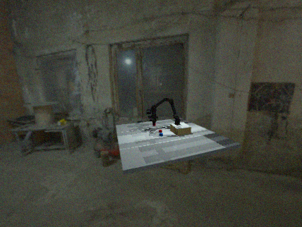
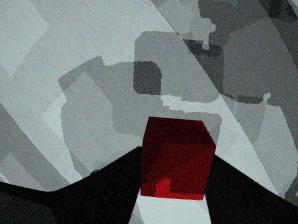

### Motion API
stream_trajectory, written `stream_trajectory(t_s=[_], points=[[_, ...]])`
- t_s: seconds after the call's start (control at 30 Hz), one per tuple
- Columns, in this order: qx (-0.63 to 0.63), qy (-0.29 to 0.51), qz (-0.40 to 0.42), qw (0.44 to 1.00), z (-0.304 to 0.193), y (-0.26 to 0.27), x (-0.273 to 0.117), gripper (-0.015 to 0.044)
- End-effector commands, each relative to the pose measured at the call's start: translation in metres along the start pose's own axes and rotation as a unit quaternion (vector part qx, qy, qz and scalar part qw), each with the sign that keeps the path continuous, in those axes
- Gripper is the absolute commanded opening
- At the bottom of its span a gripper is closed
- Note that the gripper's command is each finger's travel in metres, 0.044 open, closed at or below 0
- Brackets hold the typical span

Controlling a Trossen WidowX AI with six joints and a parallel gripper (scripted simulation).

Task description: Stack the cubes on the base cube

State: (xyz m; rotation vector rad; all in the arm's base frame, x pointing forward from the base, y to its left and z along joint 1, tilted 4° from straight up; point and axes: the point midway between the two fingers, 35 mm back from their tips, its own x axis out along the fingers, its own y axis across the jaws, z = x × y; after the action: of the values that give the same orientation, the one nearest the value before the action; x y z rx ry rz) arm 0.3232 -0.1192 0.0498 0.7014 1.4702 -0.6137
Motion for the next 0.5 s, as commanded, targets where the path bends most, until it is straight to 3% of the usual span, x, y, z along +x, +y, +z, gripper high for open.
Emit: stream_trajectory(t_s=[0.0, 0.47], points=[[-0.026, -0.001, 0.002, 1.000, -0.010, 0.010, 0.002, 0.0105], [-0.102, -0.001, 0.003, 0.995, -0.045, 0.038, 0.011, 0.0105]])
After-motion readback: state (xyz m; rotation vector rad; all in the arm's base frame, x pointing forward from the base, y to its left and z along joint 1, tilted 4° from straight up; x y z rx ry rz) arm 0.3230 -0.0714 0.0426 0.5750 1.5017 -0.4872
